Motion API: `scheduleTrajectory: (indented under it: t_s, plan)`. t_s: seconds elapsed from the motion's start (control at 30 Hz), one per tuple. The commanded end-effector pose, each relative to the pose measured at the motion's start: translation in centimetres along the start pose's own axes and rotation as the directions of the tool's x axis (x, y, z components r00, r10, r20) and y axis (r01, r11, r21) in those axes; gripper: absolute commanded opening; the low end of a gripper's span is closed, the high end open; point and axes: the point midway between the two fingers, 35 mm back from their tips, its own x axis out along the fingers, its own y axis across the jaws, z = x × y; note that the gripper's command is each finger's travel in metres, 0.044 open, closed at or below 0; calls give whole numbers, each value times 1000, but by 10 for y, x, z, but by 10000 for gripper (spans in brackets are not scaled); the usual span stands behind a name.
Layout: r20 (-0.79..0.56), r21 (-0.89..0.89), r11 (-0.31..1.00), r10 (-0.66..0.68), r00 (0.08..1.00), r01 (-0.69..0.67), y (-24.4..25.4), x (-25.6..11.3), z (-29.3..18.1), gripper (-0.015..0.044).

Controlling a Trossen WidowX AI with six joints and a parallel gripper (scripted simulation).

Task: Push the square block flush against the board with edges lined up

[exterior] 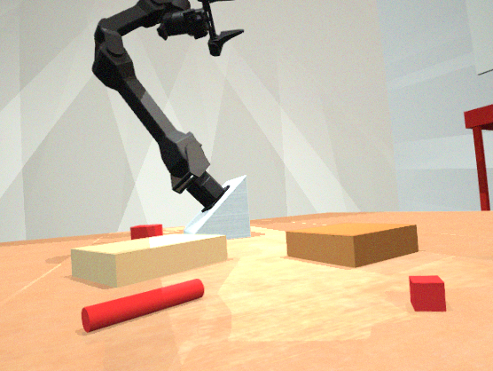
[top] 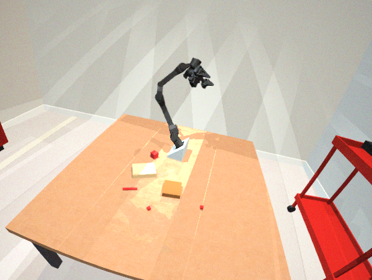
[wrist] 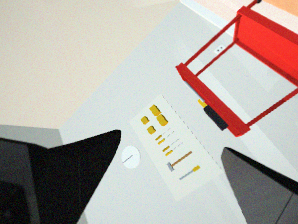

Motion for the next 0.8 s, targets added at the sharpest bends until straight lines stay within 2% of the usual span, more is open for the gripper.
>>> scheduleTrajectory:
  t_s: [0.0,0.1,0.23,0.47,0.77]
  plan:
    - [0,0,1000,0,1000,0,0,0,0,374]
    - [12,3,1000,9,1000,-9,6,5,3,295]
    - [85,14,998,55,995,-57,38,30,24,190]
    - [244,-92,994,80,966,-59,77,76,66,6]
    - [456,-216,976,89,886,13,126,131,140,0]
